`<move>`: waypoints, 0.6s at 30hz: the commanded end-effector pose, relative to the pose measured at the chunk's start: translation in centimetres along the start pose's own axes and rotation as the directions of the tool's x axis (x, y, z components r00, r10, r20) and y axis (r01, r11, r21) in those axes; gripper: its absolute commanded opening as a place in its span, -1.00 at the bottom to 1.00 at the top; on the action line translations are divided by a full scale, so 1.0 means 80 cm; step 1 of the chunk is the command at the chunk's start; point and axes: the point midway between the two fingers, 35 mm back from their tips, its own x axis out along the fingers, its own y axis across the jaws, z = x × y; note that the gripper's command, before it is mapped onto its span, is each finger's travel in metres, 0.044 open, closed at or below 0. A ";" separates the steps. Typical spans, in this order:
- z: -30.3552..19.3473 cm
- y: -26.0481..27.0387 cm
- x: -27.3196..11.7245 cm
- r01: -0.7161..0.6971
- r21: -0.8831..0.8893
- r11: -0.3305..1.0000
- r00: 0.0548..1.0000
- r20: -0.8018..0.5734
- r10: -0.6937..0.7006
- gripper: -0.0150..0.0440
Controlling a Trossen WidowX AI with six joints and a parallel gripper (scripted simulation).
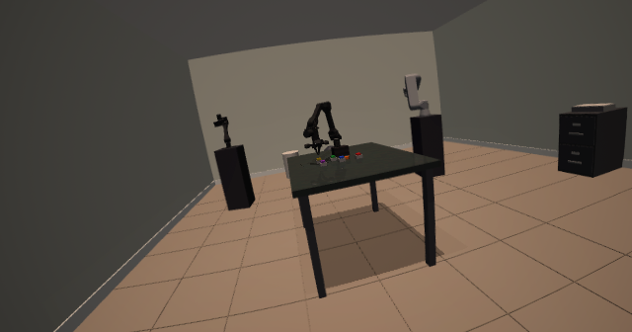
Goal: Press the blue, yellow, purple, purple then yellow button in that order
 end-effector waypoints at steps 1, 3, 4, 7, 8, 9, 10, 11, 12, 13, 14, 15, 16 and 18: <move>0.001 -0.003 0.005 0.010 -0.003 1.000 1.000 0.005 -0.010 -0.42; 0.001 -0.003 0.009 0.010 -0.003 1.000 1.000 0.005 -0.010 -0.42; 0.001 -0.003 0.011 0.010 -0.003 1.000 1.000 0.005 -0.010 -0.42; 0.001 -0.003 0.018 0.010 -0.003 1.000 1.000 0.005 -0.010 -0.42; 0.001 -0.003 0.020 0.010 -0.003 1.000 1.000 0.005 -0.010 -0.42; 0.001 -0.003 0.022 0.010 -0.003 1.000 1.000 0.005 -0.010 -0.42; 0.001 -0.003 0.024 0.010 -0.003 1.000 1.000 0.005 -0.010 -0.42; 0.001 -0.003 0.026 0.010 -0.003 1.000 1.000 0.005 -0.010 -0.42; 0.001 -0.003 0.028 0.010 -0.003 1.000 1.000 0.005 -0.010 -0.42; 0.001 -0.003 0.030 0.010 -0.003 1.000 1.000 0.005 -0.010 -0.42; 0.001 -0.003 0.032 0.010 -0.003 1.000 1.000 0.005 -0.010 -0.42; 0.001 -0.003 0.034 0.010 -0.003 1.000 1.000 0.005 -0.010 -0.42; 0.001 -0.003 0.036 0.010 -0.003 1.000 1.000 0.005 -0.010 -0.42; 0.001 -0.003 0.039 0.010 -0.003 1.000 1.000 0.005 -0.010 -0.42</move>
